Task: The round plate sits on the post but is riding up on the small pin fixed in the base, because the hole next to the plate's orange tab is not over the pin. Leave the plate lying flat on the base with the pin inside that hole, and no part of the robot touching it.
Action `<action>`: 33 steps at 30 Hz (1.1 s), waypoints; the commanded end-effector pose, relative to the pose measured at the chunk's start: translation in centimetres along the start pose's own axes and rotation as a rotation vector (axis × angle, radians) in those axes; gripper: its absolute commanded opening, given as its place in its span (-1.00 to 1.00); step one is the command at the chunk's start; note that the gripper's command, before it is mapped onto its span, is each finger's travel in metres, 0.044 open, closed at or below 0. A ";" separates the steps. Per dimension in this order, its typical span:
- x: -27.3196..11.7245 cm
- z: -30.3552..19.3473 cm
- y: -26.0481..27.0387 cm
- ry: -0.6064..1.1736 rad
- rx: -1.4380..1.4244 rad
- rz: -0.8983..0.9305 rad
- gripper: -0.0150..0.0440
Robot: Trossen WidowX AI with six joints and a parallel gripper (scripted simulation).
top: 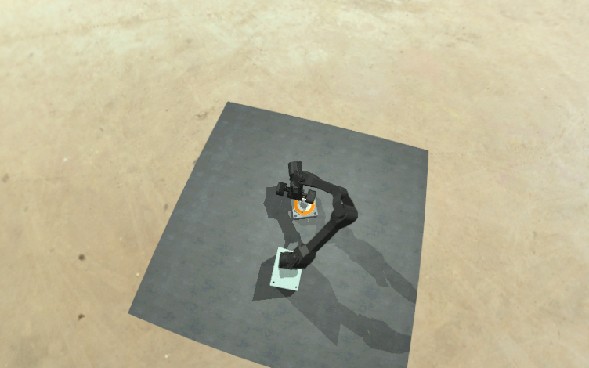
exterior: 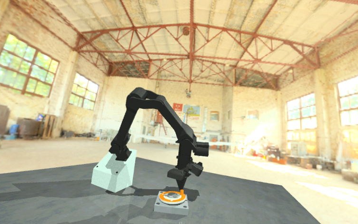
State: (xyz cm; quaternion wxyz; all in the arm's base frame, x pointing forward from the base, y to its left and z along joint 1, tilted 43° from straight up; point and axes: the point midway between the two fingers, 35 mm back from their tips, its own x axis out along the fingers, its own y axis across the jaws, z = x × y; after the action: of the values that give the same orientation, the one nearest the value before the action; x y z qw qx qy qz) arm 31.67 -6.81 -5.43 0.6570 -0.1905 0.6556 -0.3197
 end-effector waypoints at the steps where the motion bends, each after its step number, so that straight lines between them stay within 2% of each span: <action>1: -0.1 0.8 -0.4 -0.003 0.004 -0.004 -0.49; 33: -0.8 2.9 -2.2 -0.004 0.005 -0.004 -0.49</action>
State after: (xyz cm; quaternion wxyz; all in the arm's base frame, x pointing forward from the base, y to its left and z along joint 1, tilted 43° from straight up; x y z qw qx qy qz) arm 33.95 -8.62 -3.70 0.6570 -0.1905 0.6550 -0.3208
